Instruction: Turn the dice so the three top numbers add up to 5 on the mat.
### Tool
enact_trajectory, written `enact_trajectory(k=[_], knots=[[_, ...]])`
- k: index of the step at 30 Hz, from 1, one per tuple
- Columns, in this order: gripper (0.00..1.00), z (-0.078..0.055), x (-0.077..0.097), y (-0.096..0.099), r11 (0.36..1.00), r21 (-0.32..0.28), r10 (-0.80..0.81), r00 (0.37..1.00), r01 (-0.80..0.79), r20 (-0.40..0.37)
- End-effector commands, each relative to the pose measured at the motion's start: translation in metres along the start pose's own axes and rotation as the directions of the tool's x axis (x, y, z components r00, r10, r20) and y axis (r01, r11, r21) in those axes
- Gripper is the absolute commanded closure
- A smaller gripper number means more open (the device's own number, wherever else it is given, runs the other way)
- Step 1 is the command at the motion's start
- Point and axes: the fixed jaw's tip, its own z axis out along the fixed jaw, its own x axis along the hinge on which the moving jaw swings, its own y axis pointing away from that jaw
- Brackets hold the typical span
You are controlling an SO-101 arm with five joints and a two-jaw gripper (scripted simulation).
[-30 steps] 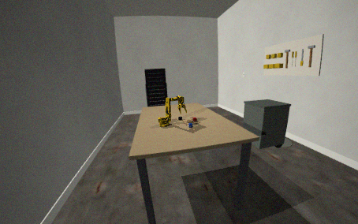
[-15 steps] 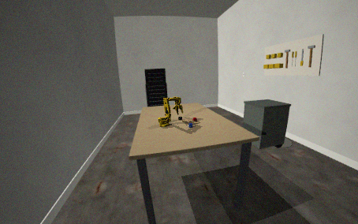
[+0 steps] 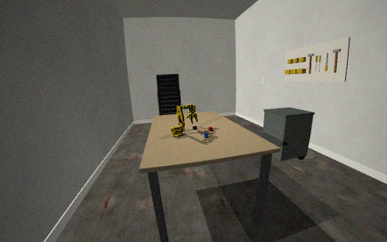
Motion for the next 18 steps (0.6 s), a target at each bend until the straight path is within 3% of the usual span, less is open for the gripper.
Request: enact_trajectory(k=[1,18], knots=[[0.65,-0.0064,-0.0022,-0.0034,0.999,0.051,-0.016,1.000,0.015,0.009],[0.65,-0.0027,-0.0018,-0.0008,0.998,0.057,-0.016,1.000,0.015,0.010]])
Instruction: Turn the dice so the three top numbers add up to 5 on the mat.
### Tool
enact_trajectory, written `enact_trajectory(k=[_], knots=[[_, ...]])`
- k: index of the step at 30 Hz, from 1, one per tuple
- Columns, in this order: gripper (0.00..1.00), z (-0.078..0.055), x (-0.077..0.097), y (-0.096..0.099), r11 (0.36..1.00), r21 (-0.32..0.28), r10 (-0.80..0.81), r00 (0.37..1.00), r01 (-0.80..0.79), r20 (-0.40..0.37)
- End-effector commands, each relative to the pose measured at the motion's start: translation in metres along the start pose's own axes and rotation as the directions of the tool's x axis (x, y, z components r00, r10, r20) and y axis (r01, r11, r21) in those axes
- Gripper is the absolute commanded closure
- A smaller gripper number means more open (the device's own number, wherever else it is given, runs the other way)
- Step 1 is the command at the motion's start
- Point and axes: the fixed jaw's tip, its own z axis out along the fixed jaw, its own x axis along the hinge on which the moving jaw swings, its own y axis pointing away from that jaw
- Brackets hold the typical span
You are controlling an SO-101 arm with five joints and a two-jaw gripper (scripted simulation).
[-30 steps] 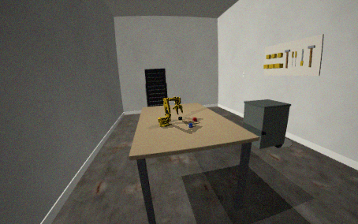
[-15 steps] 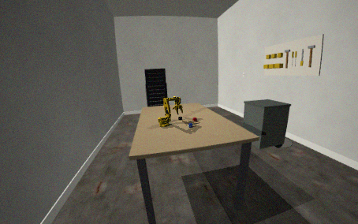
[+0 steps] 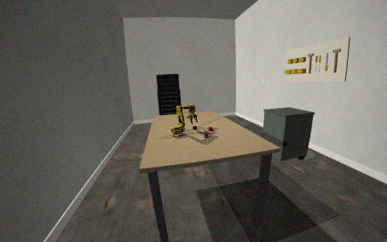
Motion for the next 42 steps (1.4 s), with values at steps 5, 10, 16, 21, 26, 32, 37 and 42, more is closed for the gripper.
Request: enact_trajectory(k=[5,10,16,21,26,32,37,42], knots=[[0.65,-0.006,-0.002,-0.004,0.999,0.052,-0.016,1.000,0.015,0.009],[0.65,-0.006,-0.002,-0.004,0.999,0.052,-0.016,1.000,0.015,0.009],[0.65,-0.004,-0.002,-0.004,0.999,0.052,-0.016,1.000,0.015,0.009],[0.65,0.002,-0.002,-0.005,0.999,0.052,-0.016,1.000,0.015,0.009],[0.65,0.007,-0.003,-0.006,0.999,0.052,-0.016,1.000,0.015,0.009],[0.65,0.018,-0.003,-0.007,0.999,0.052,-0.016,1.000,0.015,0.009],[0.65,0.026,-0.003,-0.007,0.999,0.052,-0.016,1.000,0.015,0.009],[0.65,0.031,-0.003,-0.006,0.999,0.052,-0.016,1.000,0.015,0.009]])
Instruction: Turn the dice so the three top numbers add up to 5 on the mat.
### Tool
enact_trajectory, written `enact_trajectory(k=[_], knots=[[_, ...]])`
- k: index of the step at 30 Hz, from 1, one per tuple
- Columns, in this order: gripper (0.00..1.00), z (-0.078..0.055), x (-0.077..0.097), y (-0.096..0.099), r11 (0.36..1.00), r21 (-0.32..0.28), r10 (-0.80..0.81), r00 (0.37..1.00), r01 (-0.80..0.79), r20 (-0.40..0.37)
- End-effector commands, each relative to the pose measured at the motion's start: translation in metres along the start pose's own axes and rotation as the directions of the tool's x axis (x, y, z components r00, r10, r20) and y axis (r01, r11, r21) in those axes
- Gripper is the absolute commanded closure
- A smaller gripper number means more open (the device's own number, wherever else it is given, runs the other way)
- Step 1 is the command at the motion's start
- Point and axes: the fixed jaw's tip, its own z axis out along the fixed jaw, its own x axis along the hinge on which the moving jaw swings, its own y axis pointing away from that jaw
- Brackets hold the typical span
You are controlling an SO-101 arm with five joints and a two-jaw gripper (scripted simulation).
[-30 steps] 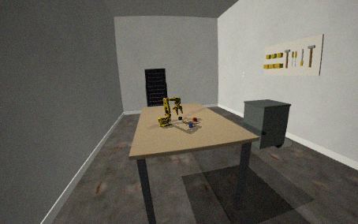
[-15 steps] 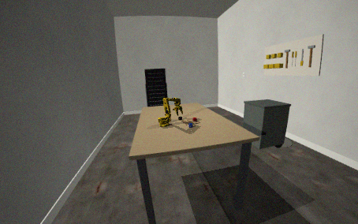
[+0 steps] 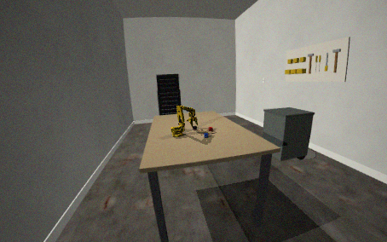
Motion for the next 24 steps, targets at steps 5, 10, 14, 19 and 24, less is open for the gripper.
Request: enact_trajectory(k=[5,10,14,19,24], knots=[[0.65,0.0051,-0.0021,-0.0028,1.000,0.026,-0.015,1.000,0.015,0.005],[0.65,0.0073,-0.0021,-0.0025,1.000,0.026,-0.015,1.000,0.015,0.005],[0.65,0.0076,-0.0021,-0.0025,1.000,0.026,-0.015,1.000,0.015,0.005],[0.65,0.0076,-0.0021,-0.0025,1.000,0.026,-0.015,1.000,0.015,0.005],[0.66,0.0076,-0.0021,-0.0030,1.000,0.026,-0.015,1.000,0.015,0.005]])
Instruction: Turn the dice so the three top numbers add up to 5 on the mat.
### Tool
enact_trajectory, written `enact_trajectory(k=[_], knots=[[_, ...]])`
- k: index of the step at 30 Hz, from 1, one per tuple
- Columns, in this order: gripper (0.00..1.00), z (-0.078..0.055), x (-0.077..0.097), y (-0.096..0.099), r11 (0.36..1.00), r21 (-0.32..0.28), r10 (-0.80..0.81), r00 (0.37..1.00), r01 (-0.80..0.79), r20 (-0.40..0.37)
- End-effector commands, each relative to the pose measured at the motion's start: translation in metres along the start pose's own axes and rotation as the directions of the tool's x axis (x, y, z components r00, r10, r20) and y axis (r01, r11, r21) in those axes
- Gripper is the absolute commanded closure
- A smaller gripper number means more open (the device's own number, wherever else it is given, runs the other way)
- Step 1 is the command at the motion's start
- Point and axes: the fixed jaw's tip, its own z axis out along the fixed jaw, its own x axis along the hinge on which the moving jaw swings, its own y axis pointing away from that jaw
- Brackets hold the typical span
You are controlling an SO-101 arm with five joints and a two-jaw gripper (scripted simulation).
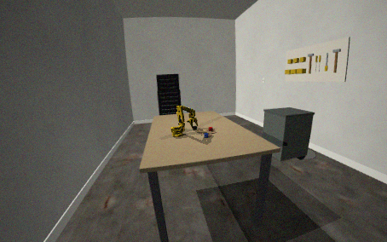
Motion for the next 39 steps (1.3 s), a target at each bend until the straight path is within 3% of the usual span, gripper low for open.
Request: enact_trajectory(k=[1,24,39], knots=[[0.66,-0.002,-0.002,-0.003,1.000,0.019,-0.015,1.000,0.015,0.004],[0.80,-0.002,-0.002,-0.011,1.000,0.019,-0.015,1.000,0.015,0.004],[0.84,-0.002,-0.002,-0.013,1.000,0.019,-0.015,1.000,0.015,0.004]])
